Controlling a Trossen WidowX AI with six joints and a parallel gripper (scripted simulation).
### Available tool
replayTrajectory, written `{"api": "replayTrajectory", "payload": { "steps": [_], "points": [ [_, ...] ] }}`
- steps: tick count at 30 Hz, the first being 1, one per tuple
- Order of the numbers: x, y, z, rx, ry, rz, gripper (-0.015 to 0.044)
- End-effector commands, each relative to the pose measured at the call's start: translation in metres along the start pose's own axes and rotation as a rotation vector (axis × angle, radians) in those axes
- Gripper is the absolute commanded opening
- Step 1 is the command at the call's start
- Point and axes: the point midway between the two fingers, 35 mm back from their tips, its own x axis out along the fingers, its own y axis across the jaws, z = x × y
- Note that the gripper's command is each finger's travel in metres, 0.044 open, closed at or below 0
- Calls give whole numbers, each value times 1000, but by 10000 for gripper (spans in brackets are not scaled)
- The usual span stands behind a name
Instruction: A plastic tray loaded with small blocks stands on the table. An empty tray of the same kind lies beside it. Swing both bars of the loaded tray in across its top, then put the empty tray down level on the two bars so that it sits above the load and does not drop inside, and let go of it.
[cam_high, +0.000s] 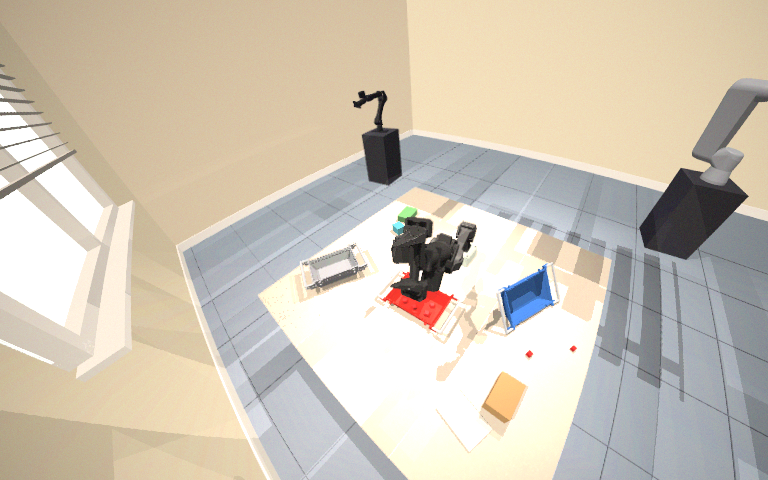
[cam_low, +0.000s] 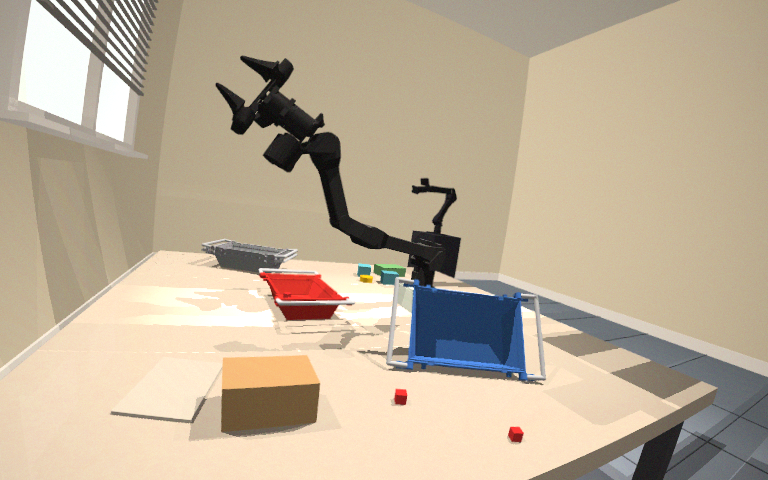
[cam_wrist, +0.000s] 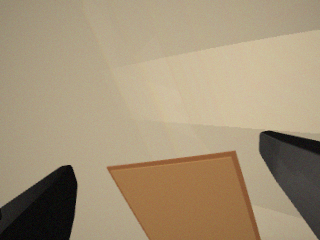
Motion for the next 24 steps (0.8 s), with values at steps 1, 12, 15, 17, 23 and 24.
{"api": "replayTrajectory", "payload": {
  "steps": [1,12,15,17,23,24],
  "points": [
    [0,0,0,0,0,0,374],
    [-5,33,-13,58,12,80,90],
    [-13,59,-34,94,45,137,90],
    [-19,73,-49,110,71,166,90],
    [-56,142,-116,184,198,292,90],
    [-64,154,-126,198,218,315,90]
  ]
}}
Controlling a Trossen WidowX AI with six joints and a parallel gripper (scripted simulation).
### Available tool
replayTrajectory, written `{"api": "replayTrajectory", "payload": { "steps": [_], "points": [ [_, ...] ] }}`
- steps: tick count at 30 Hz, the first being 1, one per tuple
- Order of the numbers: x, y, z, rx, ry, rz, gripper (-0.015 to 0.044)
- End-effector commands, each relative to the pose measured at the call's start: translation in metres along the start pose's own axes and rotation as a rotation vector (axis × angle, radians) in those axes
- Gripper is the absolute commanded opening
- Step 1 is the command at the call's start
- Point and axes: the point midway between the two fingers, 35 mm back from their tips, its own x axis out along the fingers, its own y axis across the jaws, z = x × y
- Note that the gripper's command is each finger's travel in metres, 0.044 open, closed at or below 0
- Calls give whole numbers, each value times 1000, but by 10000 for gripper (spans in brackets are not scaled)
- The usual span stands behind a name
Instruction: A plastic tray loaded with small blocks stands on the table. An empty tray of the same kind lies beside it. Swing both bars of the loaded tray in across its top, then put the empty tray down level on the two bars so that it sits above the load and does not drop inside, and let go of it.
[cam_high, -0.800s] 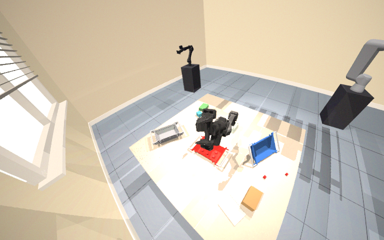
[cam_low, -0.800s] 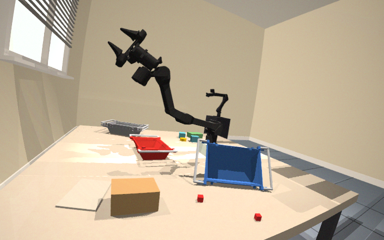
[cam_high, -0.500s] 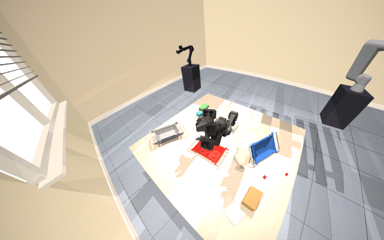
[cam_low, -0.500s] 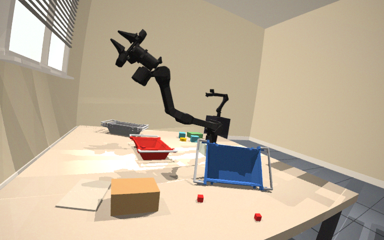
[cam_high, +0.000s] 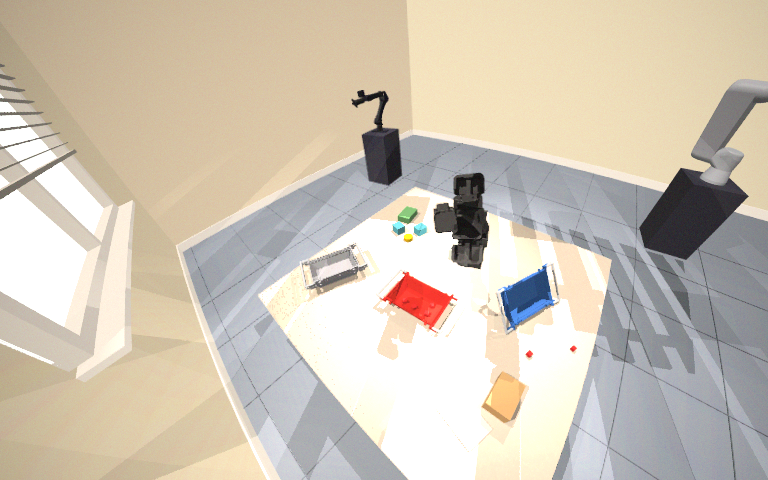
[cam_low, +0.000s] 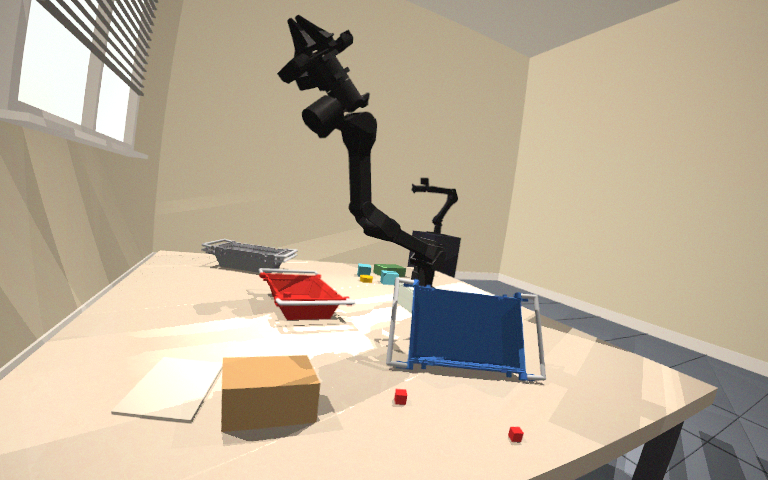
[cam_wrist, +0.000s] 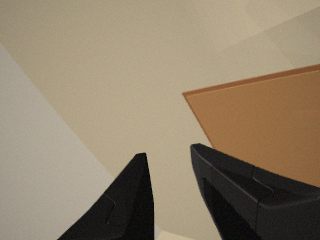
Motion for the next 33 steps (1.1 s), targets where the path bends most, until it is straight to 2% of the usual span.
{"api": "replayTrajectory", "payload": {
  "steps": [1,7,13,17,25,33],
  "points": [
    [-10,53,-48,60,75,98,90],
    [-40,122,-109,170,206,244,90],
    [-75,209,-145,289,272,396,90],
    [-103,264,-133,347,262,548,90],
    [-150,352,-123,552,280,695,90],
    [-202,442,-57,818,211,870,90]
  ]
}}
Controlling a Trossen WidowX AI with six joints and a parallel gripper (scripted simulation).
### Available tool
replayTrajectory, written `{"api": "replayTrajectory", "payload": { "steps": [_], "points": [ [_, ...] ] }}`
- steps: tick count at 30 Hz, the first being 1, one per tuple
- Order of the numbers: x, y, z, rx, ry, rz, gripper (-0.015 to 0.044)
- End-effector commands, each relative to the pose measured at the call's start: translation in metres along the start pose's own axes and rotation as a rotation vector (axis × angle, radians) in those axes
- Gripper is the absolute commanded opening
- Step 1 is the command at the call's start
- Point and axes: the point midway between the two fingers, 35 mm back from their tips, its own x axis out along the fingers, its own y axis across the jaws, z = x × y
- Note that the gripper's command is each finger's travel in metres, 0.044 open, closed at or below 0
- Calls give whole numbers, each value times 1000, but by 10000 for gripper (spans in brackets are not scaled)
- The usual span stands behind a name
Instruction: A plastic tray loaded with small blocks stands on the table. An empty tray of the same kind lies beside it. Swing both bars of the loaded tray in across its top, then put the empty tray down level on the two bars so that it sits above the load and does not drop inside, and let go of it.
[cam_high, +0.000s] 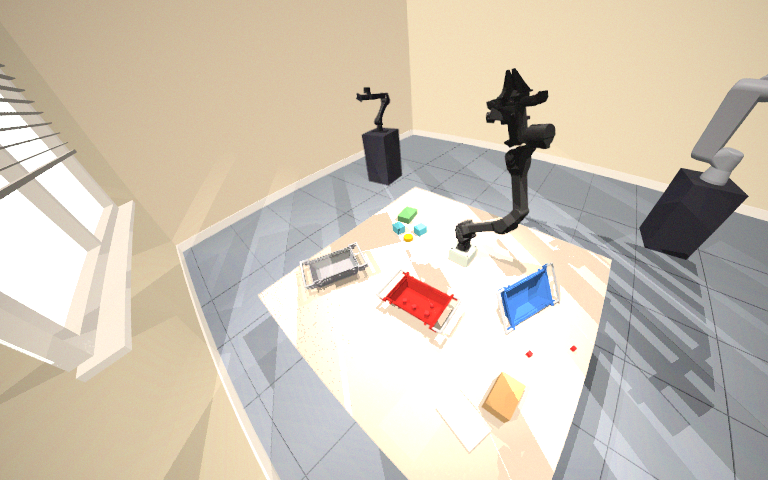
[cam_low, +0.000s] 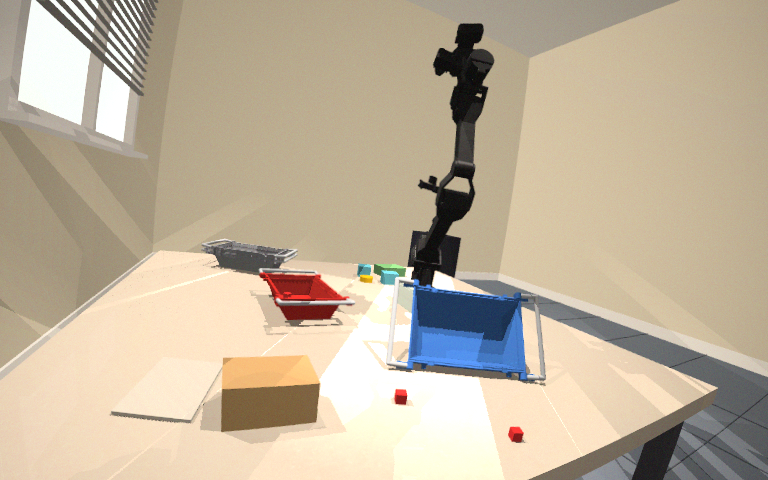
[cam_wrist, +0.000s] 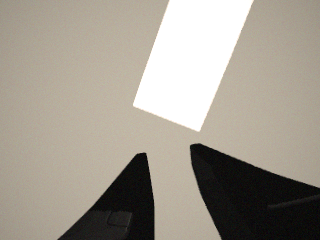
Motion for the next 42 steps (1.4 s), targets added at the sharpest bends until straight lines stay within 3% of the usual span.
{"api": "replayTrajectory", "payload": {
  "steps": [1,15,24,36,42],
  "points": [
    [13,57,3,80,-50,122,90],
    [23,175,68,287,-314,365,90],
    [8,237,172,415,-613,510,90],
    [-65,237,335,548,-1089,628,90],
    [-106,214,387,571,-1274,644,90]
  ]
}}
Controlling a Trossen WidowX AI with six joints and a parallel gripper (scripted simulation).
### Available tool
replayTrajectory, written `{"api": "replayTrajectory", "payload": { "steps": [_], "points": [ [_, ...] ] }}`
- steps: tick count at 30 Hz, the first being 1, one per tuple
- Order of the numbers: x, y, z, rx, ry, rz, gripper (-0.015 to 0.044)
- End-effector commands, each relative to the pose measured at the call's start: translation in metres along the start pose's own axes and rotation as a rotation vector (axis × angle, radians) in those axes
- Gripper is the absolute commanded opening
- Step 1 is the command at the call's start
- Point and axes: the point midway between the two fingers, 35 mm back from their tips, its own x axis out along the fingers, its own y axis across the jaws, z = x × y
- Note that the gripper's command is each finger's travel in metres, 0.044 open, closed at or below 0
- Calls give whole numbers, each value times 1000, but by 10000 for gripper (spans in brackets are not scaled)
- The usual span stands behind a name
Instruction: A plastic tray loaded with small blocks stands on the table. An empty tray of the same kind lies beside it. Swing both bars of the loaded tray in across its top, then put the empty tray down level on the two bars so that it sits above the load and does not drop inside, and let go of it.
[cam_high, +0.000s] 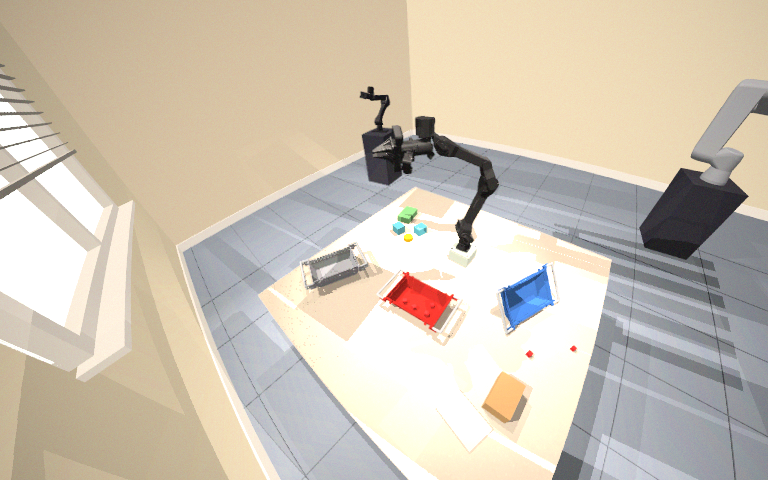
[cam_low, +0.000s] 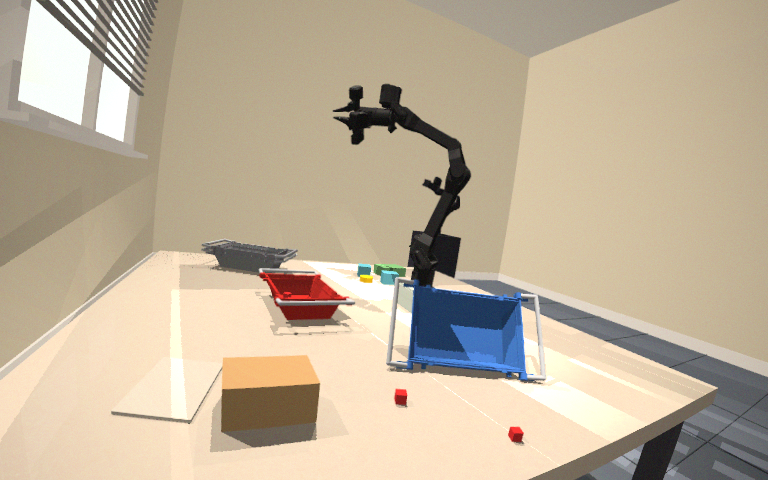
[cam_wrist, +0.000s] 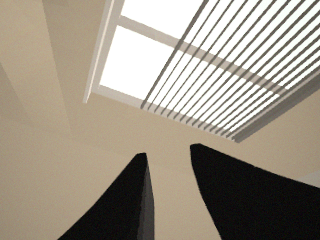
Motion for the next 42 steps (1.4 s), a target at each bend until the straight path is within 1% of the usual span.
{"api": "replayTrajectory", "payload": {
  "steps": [1,5,10,14,18,24,28,33,38,39,42],
  "points": [
    [22,10,41,-7,-115,46,90],
    [41,22,98,-29,-263,97,90],
    [55,42,171,-145,-460,166,90],
    [54,60,242,-271,-646,215,90],
    [41,79,310,-413,-834,251,90],
    [-4,105,406,-587,-1107,282,90],
    [-35,125,450,-748,-1259,287,90],
    [-94,159,506,-1023,-1495,274,90],
    [-157,195,542,-1310,-1718,240,90],
    [-164,199,545,-1340,-1740,236,90],
    [-166,200,545,-1350,-1747,234,90]
  ]
}}
